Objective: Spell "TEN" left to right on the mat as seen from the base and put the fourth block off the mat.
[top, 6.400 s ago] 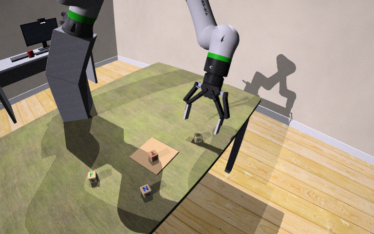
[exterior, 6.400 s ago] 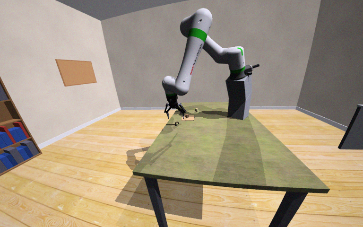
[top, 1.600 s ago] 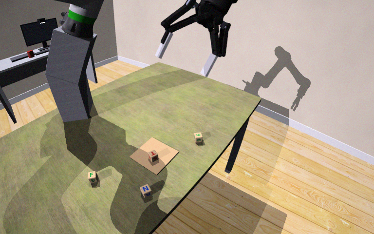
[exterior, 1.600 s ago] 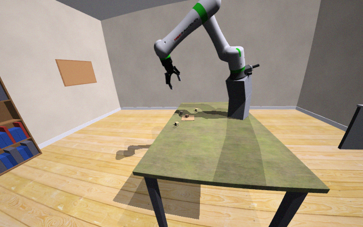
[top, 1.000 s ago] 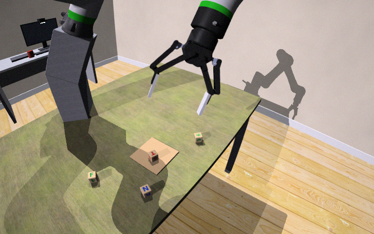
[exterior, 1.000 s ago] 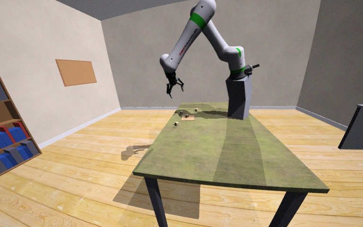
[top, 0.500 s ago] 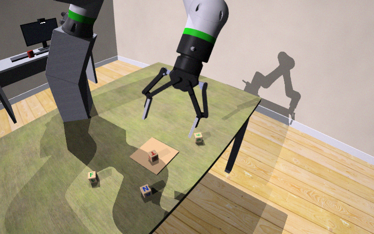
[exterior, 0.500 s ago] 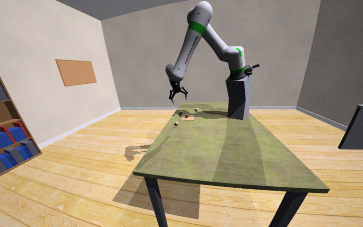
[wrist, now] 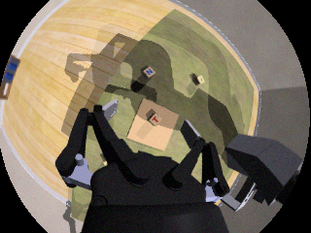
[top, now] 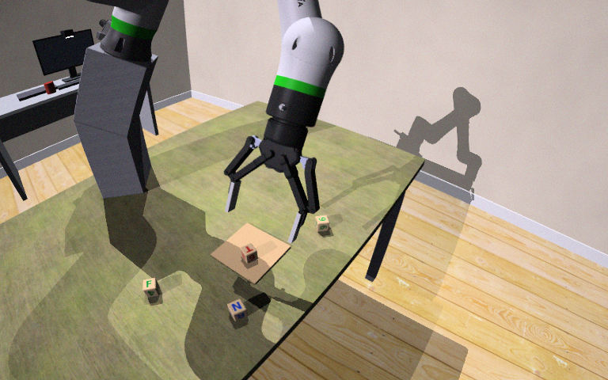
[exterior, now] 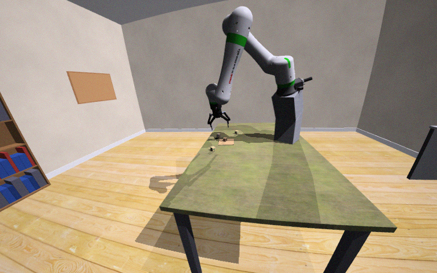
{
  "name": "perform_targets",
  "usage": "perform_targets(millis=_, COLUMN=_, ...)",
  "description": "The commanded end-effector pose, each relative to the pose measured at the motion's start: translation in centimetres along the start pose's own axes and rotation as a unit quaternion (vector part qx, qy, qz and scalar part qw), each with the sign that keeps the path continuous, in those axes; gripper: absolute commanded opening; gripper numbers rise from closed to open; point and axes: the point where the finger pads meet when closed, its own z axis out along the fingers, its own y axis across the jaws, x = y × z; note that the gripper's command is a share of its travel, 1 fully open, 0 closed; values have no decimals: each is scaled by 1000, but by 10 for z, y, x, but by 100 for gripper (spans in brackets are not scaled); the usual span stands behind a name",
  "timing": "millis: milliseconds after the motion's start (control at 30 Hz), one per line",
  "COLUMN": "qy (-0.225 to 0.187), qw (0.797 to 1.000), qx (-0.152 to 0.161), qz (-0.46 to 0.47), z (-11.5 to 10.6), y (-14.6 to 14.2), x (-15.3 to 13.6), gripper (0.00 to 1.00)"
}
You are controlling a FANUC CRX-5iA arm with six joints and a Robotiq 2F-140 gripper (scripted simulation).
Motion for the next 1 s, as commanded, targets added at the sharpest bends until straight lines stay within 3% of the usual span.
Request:
perform_targets(millis=0, qy=-3, qw=999, qx=11, qz=43, z=19, y=10, x=-9, gripper=100)
perform_targets(millis=500, qy=-23, qw=994, qx=14, qz=108, z=45, y=30, x=-26, gripper=100)
perform_targets(millis=967, qy=-24, qw=993, qx=14, qz=111, z=47, y=31, x=-27, gripper=100)
